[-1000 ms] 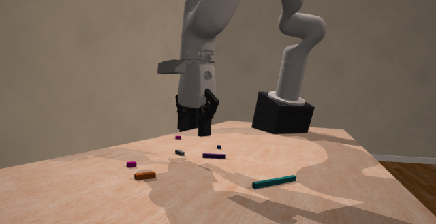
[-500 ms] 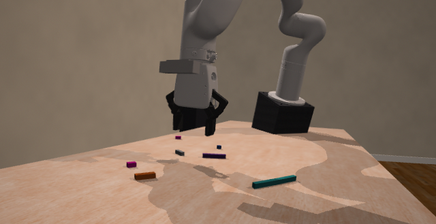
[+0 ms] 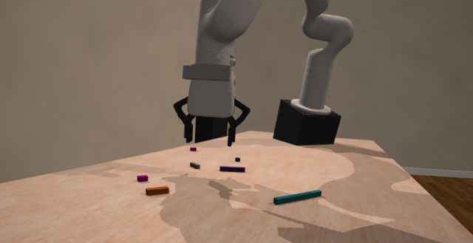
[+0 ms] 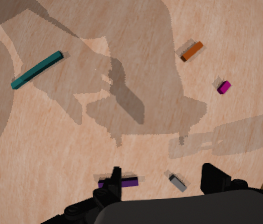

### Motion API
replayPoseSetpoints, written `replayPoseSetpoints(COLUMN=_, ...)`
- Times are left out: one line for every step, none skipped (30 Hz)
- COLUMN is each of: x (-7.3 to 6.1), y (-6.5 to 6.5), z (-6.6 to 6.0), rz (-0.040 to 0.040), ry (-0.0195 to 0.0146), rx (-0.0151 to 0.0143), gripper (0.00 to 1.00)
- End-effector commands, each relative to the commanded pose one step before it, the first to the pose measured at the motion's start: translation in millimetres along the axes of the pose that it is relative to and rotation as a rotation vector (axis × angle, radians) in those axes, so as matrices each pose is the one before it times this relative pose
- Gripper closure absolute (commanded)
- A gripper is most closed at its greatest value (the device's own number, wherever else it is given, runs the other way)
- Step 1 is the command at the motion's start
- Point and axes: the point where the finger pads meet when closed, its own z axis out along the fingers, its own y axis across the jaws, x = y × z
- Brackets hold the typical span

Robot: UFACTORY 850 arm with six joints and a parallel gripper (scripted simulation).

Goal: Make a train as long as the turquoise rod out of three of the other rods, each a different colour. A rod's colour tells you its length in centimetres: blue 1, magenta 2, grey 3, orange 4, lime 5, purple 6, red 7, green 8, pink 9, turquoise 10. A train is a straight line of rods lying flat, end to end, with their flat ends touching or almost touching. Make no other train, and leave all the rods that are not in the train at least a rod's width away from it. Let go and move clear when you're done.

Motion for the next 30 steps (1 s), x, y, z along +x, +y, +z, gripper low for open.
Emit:
replayPoseSetpoints(x=1.09, y=0.64, z=-1.04, rz=-0.16529, ry=0.02836, rx=0.00763, gripper=0.00)
replayPoseSetpoints(x=0.03, y=0.01, z=-0.01, rz=-0.02180, ry=-0.00001, rx=0.00000, gripper=0.00)
replayPoseSetpoints(x=0.03, y=0.02, z=-0.01, rz=-0.02565, ry=-0.00001, rx=0.00001, gripper=0.00)
replayPoseSetpoints(x=0.04, y=0.02, z=-0.01, rz=-0.02788, ry=-0.00001, rx=0.00001, gripper=0.00)
replayPoseSetpoints(x=0.04, y=0.02, z=-0.01, rz=-0.02848, ry=-0.00001, rx=0.00001, gripper=0.00)
replayPoseSetpoints(x=0.04, y=0.02, z=-0.01, rz=-0.02840, ry=-0.00001, rx=0.00001, gripper=0.00)
replayPoseSetpoints(x=0.03, y=0.02, z=-0.01, rz=-0.02822, ry=-0.00001, rx=0.00001, gripper=0.00)
replayPoseSetpoints(x=0.03, y=0.02, z=-0.01, rz=-0.02811, ry=-0.00001, rx=0.00001, gripper=0.00)
replayPoseSetpoints(x=0.03, y=0.02, z=-0.01, rz=-0.02812, ry=-0.00001, rx=0.00001, gripper=0.00)
replayPoseSetpoints(x=0.03, y=0.02, z=-0.01, rz=-0.02810, ry=-0.00001, rx=0.00001, gripper=0.00)
replayPoseSetpoints(x=0.03, y=0.03, z=-0.01, rz=-0.02812, ry=-0.00001, rx=0.00001, gripper=0.00)
replayPoseSetpoints(x=0.03, y=0.03, z=-0.01, rz=-0.02811, ry=-0.00001, rx=0.00001, gripper=0.00)
replayPoseSetpoints(x=0.03, y=0.03, z=-0.01, rz=-0.02811, ry=-0.00001, rx=0.00001, gripper=0.00)
replayPoseSetpoints(x=0.03, y=0.03, z=-0.01, rz=-0.02811, ry=-0.00001, rx=0.00001, gripper=0.00)
replayPoseSetpoints(x=0.00, y=0.00, z=0.00, rz=0.00000, ry=0.00000, rx=0.00000, gripper=0.00)
replayPoseSetpoints(x=0.00, y=0.00, z=0.00, rz=0.00000, ry=0.00000, rx=0.00000, gripper=0.00)
replayPoseSetpoints(x=0.08, y=0.08, z=-0.02, rz=-0.07607, ry=-0.00003, rx=0.00003, gripper=0.00)
replayPoseSetpoints(x=0.03, y=0.03, z=-0.01, rz=-0.02889, ry=-0.00001, rx=0.00001, gripper=0.00)
replayPoseSetpoints(x=0.02, y=0.02, z=-0.01, rz=-0.02163, ry=-0.00001, rx=0.00001, gripper=0.00)
replayPoseSetpoints(x=0.02, y=0.03, z=-0.01, rz=-0.02519, ry=-0.00001, rx=0.00001, gripper=0.00)
replayPoseSetpoints(x=0.02, y=0.03, z=-0.01, rz=-0.02759, ry=-0.00001, rx=0.00001, gripper=0.00)
replayPoseSetpoints(x=0.02, y=0.03, z=-0.01, rz=-0.02843, ry=-0.00001, rx=0.00001, gripper=0.00)
replayPoseSetpoints(x=0.02, y=0.03, z=-0.01, rz=-0.02844, ry=-0.00001, rx=0.00001, gripper=0.00)
replayPoseSetpoints(x=0.02, y=0.03, z=-0.01, rz=-0.02824, ry=-0.00001, rx=0.00001, gripper=0.00)
replayPoseSetpoints(x=0.02, y=0.04, z=-0.01, rz=-0.02813, ry=-0.00001, rx=0.00001, gripper=0.00)
replayPoseSetpoints(x=0.02, y=0.04, z=-0.01, rz=-0.02811, ry=-0.00001, rx=0.00001, gripper=0.00)
replayPoseSetpoints(x=0.02, y=0.04, z=-0.01, rz=-0.02811, ry=-0.00001, rx=0.00001, gripper=0.00)
replayPoseSetpoints(x=0.02, y=0.04, z=-0.01, rz=-0.02811, ry=-0.00001, rx=0.00001, gripper=0.00)
replayPoseSetpoints(x=0.02, y=0.04, z=-0.01, rz=-0.02812, ry=-0.00001, rx=0.00001, gripper=0.00)
replayPoseSetpoints(x=0.02, y=0.04, z=-0.01, rz=-0.02811, ry=-0.00001, rx=0.00001, gripper=0.00)
